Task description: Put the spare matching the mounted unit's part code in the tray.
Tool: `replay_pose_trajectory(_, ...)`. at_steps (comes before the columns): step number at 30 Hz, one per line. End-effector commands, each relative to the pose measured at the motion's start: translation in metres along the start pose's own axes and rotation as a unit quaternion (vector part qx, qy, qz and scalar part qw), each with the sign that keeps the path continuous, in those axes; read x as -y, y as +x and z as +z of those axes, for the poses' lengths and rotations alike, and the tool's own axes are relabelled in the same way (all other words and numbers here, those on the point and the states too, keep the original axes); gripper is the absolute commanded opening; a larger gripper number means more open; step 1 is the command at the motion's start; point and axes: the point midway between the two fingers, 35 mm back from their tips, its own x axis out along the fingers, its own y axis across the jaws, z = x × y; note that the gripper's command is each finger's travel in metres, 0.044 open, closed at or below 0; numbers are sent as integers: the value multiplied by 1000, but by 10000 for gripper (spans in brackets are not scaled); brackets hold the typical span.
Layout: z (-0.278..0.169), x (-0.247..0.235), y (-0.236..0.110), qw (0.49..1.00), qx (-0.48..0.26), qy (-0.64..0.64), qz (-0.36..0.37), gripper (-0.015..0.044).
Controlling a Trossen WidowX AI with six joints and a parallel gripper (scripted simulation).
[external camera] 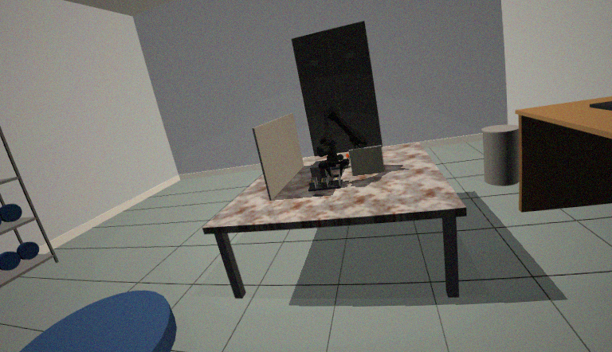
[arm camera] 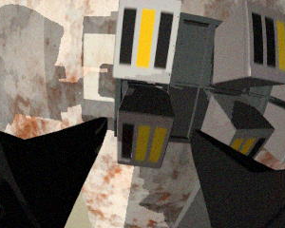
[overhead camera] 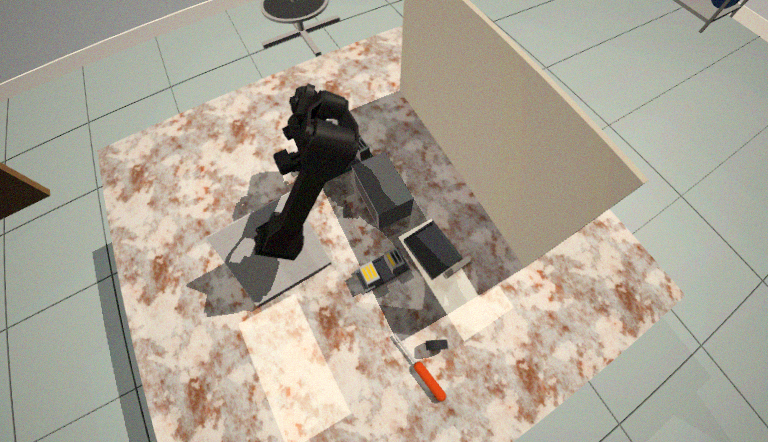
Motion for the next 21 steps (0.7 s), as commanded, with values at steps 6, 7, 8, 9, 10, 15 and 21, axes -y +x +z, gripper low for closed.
replay_pose_trajectory(6,-4,-3,17,1000,-6,-5,2,300)
replay_pose_trajectory(7,-4,-3,19,1000,-6,-5,2,300)
replay_pose_trajectory(8,-4,-3,21,1000,-6,-5,2,300)
replay_pose_trajectory(9,-5,-3,22,1000,-6,-5,2,300)
replay_pose_trajectory(10,-5,-3,24,1000,-6,-5,2,300)
replay_pose_trajectory(15,-6,-4,31,1000,-7,-4,2,300)
replay_pose_trajectory(21,-6,-4,31,1000,-7,-4,2,300)
